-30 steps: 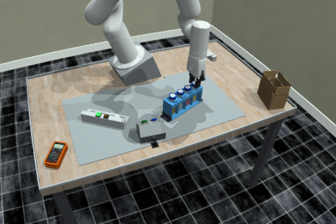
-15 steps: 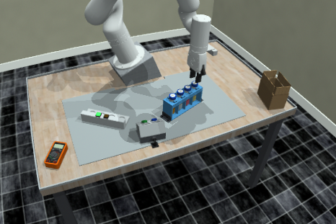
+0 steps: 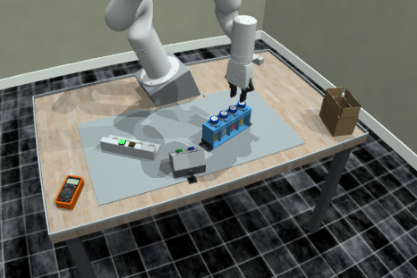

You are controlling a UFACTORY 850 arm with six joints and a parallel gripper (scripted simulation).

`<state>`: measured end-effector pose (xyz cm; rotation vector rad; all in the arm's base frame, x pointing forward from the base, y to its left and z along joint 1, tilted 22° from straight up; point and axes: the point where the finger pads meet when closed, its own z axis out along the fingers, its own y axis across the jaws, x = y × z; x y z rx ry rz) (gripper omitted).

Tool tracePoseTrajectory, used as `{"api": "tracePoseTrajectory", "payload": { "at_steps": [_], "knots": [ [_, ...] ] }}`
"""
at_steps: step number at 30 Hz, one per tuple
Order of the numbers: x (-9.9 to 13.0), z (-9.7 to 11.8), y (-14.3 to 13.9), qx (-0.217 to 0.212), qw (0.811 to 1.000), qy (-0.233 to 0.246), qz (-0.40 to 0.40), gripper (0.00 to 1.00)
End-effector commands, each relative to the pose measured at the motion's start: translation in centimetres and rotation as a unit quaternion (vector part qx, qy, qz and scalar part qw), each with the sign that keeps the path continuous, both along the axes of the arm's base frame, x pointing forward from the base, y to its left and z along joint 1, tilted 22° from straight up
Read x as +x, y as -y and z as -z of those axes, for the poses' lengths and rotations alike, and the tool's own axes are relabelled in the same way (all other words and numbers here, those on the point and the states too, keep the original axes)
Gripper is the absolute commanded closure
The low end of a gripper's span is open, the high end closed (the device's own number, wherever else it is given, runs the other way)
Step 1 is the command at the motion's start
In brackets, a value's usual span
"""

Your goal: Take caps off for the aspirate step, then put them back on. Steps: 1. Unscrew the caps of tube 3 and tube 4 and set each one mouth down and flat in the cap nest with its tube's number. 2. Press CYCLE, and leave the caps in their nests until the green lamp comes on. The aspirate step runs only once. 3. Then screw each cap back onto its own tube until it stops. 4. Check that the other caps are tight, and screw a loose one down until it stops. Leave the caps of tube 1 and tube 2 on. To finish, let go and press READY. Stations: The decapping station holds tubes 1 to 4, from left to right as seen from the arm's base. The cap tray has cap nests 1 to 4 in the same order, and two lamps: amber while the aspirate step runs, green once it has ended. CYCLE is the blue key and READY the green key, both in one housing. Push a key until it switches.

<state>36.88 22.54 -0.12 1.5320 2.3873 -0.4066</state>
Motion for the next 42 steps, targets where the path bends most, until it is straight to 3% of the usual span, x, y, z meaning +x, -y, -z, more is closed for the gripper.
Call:
{"api": "tracePoseTrajectory", "payload": {
  "at_steps": [1,11,23,42],
  "knots": [
    [1.0,-1.0,1.9,-0.004,0.994,-0.051,-0.096,0.54],
    [1.0,-1.0,1.9,-0.004,0.994,-0.051,-0.096,0.54],
    [1.2,2.3,3.3,-0.004,0.994,-0.051,-0.096,0.54],
    [1.2,2.8,3.4,-0.004,0.994,-0.051,-0.096,0.54]
  ]
}}
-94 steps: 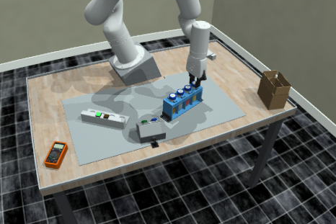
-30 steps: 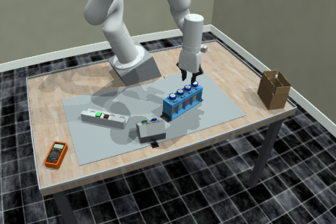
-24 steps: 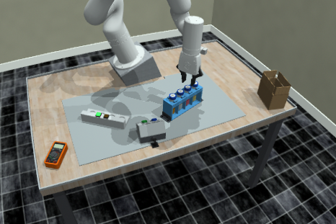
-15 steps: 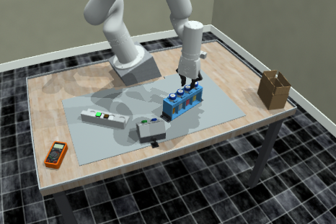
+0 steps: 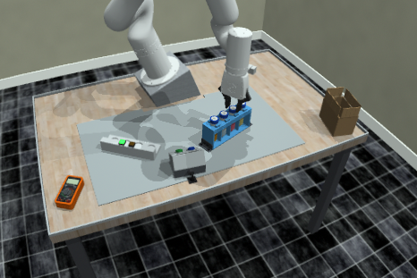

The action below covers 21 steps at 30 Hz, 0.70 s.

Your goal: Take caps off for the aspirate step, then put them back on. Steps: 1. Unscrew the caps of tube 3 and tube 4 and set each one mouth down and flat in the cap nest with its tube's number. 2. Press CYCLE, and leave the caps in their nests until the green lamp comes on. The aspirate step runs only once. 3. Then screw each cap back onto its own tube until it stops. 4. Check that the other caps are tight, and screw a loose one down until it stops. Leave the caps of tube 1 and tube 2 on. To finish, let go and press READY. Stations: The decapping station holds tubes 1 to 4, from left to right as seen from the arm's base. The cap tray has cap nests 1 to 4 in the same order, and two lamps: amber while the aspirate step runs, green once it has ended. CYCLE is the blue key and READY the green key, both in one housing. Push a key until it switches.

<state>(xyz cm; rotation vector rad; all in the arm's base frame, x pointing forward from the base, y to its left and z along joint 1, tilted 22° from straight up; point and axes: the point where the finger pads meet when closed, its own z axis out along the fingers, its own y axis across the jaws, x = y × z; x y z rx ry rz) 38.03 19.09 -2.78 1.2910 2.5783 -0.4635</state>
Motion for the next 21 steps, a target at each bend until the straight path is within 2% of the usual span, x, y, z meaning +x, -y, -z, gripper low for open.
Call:
{"api": "tracePoseTrajectory", "payload": {
  "at_steps": [1,16,17,21],
  "knots": [
    [0.07,0.17,0.02,0.001,1.0,0.001,0.0,0.54],
    [0.1,0.58,0.19,0.001,1.0,0.001,0.0,0.54],
    [0.1,0.59,0.19,0.001,1.0,0.001,0.0,1.0],
    [0.1,0.59,0.19,0.001,1.0,0.001,0.0,1.0]
  ]
}}
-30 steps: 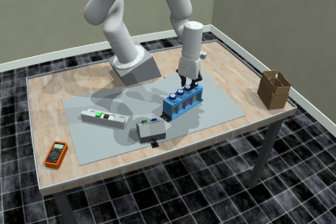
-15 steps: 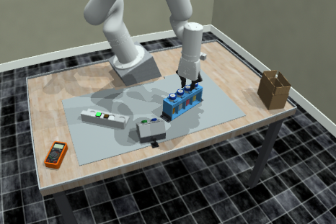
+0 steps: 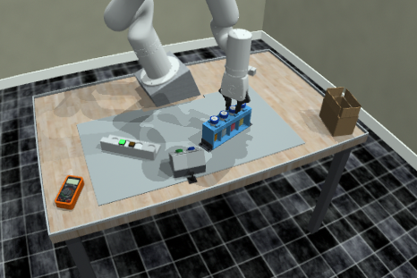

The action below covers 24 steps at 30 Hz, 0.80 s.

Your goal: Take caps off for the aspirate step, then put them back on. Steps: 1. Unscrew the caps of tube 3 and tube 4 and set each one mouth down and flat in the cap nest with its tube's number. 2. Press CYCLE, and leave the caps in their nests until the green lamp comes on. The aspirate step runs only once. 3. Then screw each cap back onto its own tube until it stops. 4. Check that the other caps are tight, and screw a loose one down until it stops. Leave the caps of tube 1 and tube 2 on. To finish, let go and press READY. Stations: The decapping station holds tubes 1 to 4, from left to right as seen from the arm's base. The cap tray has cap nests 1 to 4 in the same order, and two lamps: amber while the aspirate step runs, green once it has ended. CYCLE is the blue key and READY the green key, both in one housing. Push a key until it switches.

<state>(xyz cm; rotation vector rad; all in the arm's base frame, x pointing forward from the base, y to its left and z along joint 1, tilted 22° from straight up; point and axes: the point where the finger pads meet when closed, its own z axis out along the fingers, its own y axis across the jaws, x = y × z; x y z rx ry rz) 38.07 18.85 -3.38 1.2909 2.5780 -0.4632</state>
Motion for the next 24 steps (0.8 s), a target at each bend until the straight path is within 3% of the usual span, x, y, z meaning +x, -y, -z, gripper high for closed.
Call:
{"api": "tracePoseTrajectory", "payload": {
  "at_steps": [1,10,24],
  "knots": [
    [0.06,-0.02,-0.05,0.001,1.0,0.001,0.0,1.0],
    [0.06,-0.01,-0.05,0.001,1.0,0.001,0.0,1.0],
    [0.06,-0.02,-0.05,0.007,0.993,0.045,0.111,1.0]
  ]
}}
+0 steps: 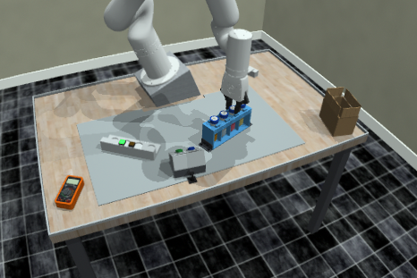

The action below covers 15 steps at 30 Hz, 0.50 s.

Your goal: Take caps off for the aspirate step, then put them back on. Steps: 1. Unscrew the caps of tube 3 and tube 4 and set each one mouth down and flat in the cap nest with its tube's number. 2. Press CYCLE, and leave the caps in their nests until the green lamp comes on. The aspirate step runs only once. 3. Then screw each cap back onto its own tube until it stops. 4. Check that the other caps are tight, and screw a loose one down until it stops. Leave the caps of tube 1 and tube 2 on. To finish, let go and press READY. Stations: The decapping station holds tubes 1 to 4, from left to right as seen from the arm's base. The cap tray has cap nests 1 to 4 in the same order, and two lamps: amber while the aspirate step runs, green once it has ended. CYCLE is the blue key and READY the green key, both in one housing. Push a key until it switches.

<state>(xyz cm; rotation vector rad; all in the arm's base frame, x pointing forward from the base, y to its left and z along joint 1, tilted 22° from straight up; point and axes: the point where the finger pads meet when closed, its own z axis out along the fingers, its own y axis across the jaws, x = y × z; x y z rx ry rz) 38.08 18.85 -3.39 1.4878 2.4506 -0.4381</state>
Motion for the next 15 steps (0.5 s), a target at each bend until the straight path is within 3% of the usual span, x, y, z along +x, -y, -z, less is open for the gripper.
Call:
{"api": "tracePoseTrajectory", "payload": {
  "at_steps": [1,15],
  "knots": [
    [0.04,-0.03,-0.06,0.003,0.999,0.022,0.044,1.0],
    [0.04,-0.03,-0.06,0.009,0.987,0.064,0.15,1.0]
  ]
}}
